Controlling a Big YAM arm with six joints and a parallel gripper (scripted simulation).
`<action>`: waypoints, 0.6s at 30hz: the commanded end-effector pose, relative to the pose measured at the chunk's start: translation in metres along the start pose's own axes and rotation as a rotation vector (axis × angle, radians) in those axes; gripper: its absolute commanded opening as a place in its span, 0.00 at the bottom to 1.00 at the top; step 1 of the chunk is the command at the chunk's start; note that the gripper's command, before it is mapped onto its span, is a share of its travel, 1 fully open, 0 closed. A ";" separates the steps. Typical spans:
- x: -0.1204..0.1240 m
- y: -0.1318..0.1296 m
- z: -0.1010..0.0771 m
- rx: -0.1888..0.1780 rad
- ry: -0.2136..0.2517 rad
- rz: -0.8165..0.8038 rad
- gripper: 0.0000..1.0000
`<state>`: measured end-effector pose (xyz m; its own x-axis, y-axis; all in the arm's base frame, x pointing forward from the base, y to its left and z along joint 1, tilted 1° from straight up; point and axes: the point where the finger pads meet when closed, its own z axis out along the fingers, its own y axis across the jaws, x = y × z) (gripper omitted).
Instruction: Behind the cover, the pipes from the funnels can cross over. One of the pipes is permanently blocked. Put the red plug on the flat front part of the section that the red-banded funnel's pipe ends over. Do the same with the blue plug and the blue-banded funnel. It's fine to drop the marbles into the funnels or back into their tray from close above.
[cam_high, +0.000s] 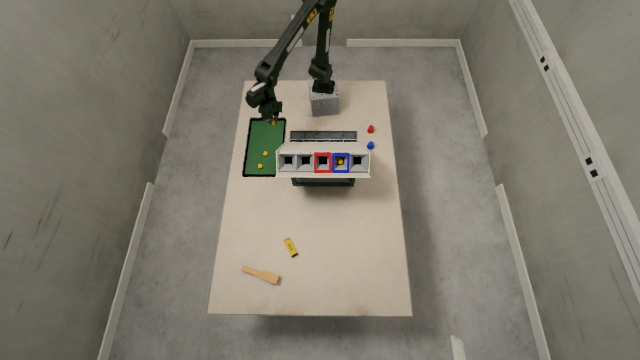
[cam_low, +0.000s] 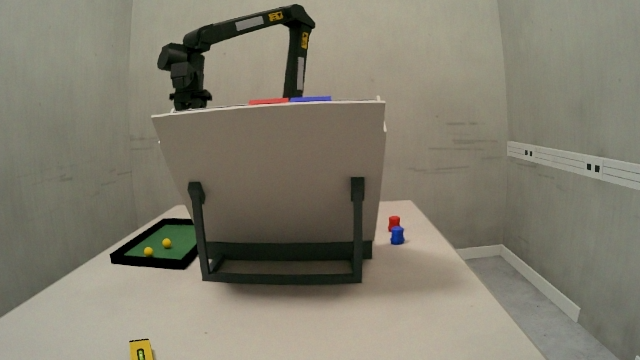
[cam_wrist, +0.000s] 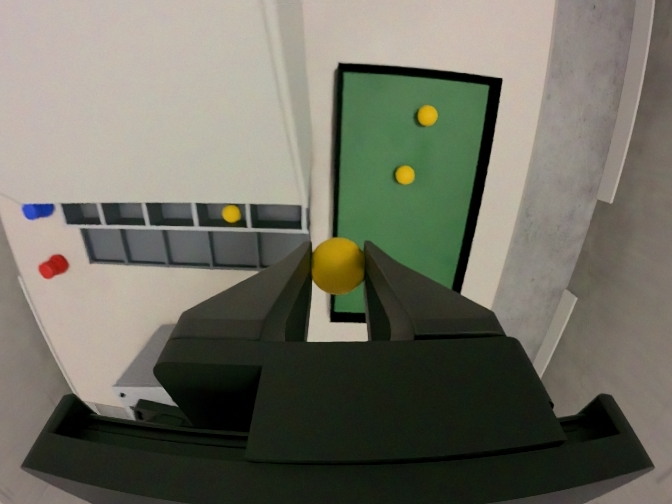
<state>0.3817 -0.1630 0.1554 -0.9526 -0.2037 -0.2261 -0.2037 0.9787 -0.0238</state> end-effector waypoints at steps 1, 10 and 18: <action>-0.014 0.011 -0.017 0.005 -0.035 0.036 0.00; -0.056 0.053 -0.066 0.015 -0.158 0.031 0.00; -0.072 0.068 -0.084 0.018 -0.204 0.030 0.00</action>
<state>0.4018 -0.0804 0.2209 -0.9080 -0.1951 -0.3708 -0.2042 0.9788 -0.0150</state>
